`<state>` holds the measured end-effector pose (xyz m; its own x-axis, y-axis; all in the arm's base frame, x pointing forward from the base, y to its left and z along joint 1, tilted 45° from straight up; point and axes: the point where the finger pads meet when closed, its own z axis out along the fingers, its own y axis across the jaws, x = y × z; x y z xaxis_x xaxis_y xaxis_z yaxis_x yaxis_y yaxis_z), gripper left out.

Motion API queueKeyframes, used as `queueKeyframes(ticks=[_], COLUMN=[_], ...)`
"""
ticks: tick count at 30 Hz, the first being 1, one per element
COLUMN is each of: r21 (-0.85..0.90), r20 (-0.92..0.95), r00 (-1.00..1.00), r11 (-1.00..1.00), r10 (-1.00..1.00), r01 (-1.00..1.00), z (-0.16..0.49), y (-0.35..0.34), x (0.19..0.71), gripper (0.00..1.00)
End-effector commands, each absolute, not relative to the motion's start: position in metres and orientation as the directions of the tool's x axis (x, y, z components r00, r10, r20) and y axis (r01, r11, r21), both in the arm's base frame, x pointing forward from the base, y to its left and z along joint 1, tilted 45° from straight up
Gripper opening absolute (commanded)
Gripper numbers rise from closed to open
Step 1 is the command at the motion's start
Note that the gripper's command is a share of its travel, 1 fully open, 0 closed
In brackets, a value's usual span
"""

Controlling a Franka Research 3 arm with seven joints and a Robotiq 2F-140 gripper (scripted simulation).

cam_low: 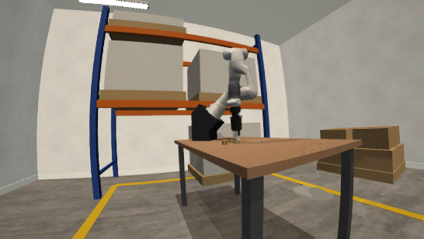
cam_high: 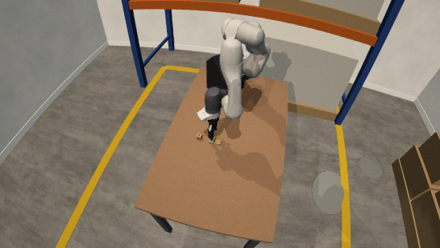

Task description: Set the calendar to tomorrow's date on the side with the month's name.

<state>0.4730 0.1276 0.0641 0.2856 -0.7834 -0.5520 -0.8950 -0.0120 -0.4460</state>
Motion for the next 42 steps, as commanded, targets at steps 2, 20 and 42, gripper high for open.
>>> queueKeyframes(ticks=[2, 20, 42], r21=[-0.451, -0.451, -0.451], r20=[-0.548, -0.548, -0.548], r00=[0.291, 0.291, 0.291], r11=[-0.016, -0.016, -0.016], r10=[-0.784, -0.784, -0.784], r01=[-0.892, -0.892, -0.892], z=[0.0643, 0.0643, 0.0643], y=[0.1272, 0.1272, 0.1272], x=[0.4743, 0.4743, 0.4743], gripper=[0.29, 0.17, 0.17])
